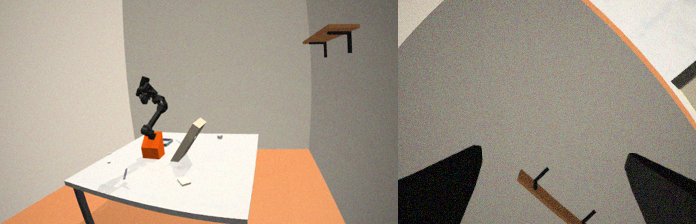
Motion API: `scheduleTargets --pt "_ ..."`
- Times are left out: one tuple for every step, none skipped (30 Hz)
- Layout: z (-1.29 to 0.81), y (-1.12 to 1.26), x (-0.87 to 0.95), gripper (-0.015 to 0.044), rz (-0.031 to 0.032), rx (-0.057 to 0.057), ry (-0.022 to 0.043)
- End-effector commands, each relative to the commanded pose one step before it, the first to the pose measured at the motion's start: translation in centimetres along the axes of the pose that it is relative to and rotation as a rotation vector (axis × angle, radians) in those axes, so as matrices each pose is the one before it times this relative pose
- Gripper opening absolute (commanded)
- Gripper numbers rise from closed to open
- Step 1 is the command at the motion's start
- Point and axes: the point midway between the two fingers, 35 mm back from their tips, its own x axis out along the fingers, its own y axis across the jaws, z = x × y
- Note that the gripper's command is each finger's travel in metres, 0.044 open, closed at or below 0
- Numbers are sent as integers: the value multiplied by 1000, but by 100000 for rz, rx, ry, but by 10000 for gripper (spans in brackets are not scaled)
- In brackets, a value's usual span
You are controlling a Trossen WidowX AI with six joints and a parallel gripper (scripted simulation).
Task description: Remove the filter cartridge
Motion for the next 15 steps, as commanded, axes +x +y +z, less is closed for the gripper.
scheduleTargets --pt "138 91 -2 374 557 -660 -232" --pt "419 267 -6 348 1648 -1978 -746" --pt "719 605 -242 321 3119 -1672 -51" --pt "777 874 -566 295 3686 1281 1972" --pt "793 860 -522 269 3446 2008 2108" --pt "836 818 -429 243 3226 2162 1872" --pt "875 769 -336 216 2996 2294 1634" --pt "911 712 -244 190 2756 2408 1394" --pt "943 648 -153 164 2506 2501 1156" --pt "970 578 -64 138 2248 2573 920" --pt "925 532 1 112 2292 2200 680" --pt "943 458 79 112 2057 2251 467" --pt "955 378 153 112 1815 2281 258" --pt "962 294 224 112 1568 2290 56" --pt "963 207 291 112 1317 2280 -140"
